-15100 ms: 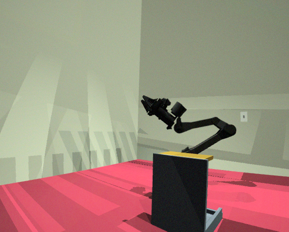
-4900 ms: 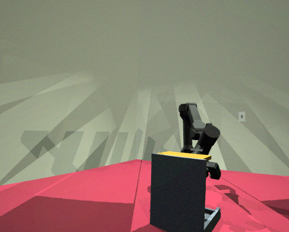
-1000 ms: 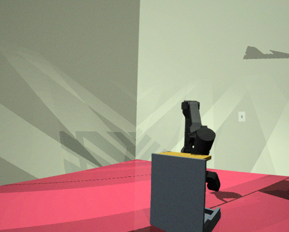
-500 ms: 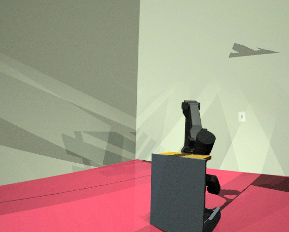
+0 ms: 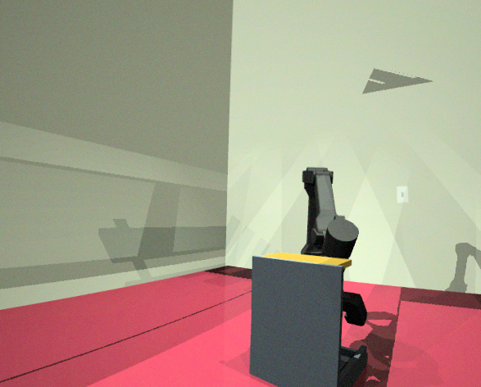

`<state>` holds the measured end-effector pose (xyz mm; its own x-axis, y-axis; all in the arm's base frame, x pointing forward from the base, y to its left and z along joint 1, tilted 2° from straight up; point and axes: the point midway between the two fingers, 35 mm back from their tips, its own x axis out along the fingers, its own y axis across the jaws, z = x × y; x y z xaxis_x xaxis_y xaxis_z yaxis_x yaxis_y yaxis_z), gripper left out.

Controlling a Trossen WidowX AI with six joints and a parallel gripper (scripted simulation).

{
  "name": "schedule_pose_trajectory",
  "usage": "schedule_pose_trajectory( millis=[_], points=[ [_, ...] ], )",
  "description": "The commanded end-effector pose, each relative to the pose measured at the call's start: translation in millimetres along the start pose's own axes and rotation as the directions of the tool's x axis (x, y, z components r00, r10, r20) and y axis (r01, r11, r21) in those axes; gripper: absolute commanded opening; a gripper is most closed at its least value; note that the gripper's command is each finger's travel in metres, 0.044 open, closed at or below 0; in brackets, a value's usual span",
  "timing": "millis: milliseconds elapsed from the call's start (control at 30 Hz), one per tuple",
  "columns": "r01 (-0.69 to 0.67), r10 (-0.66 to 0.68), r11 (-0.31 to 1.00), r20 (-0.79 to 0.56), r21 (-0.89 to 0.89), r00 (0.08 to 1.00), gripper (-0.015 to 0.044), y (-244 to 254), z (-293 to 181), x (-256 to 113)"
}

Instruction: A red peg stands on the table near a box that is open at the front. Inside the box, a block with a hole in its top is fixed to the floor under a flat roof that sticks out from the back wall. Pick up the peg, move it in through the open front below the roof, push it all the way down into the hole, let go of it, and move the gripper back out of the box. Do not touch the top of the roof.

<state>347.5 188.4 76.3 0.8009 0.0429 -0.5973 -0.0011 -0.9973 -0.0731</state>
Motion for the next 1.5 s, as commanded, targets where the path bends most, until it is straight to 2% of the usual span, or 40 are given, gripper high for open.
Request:
schedule_pose_trajectory(
  millis=[0, 1300, 1467],
  points=[
    [-0.008, 0.008, 1.000, 0.023, -0.015, 1.000, 0.0000, 1.9, 9.6, 4.0],
    [-0.008, 0.008, 1.000, 0.023, -0.015, 1.000, 0.0000, 1.9, 10.7, 4.9],
    [0.000, 0.000, 1.000, -0.002, 0.001, 1.000, 0.0131, -0.4, 0.6, 1.5]
  ],
)
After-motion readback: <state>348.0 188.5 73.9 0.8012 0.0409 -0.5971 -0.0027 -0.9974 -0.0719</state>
